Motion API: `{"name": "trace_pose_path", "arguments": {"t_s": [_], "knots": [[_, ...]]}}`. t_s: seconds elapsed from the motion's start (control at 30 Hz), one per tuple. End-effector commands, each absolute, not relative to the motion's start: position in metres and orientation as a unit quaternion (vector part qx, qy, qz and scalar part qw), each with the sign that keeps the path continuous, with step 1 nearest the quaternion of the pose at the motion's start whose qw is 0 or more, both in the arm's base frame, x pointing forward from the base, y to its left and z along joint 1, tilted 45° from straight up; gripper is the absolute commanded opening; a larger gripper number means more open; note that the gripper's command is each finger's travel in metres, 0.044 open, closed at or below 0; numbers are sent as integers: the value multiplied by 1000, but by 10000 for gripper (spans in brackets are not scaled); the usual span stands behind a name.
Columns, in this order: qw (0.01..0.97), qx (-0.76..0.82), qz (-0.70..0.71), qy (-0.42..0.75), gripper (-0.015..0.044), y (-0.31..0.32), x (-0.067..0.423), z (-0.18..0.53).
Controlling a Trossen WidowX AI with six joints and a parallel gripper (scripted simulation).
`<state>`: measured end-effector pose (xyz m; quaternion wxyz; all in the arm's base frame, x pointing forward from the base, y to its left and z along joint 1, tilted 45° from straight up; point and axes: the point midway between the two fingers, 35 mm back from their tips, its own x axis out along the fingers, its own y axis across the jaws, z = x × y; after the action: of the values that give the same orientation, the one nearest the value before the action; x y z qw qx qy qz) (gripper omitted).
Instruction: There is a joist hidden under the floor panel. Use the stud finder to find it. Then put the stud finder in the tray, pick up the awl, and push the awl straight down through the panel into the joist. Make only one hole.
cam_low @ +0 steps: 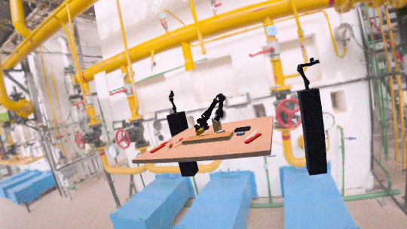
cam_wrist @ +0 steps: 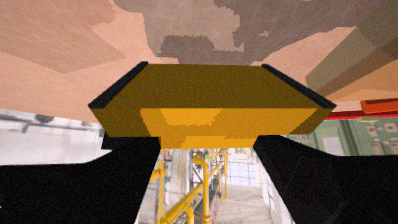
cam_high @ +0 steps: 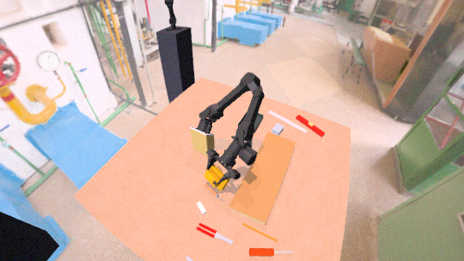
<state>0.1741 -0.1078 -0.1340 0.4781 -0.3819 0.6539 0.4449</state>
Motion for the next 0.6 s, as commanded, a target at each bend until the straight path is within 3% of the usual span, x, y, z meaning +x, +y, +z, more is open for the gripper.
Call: {"name": "trace_pose_path", "arguments": {"t_s": [0.0,0.57], "knots": [[473,-385,437,661,0,-110,173,-133],[435,-406,416,688,0,-106,173,-135]]}}
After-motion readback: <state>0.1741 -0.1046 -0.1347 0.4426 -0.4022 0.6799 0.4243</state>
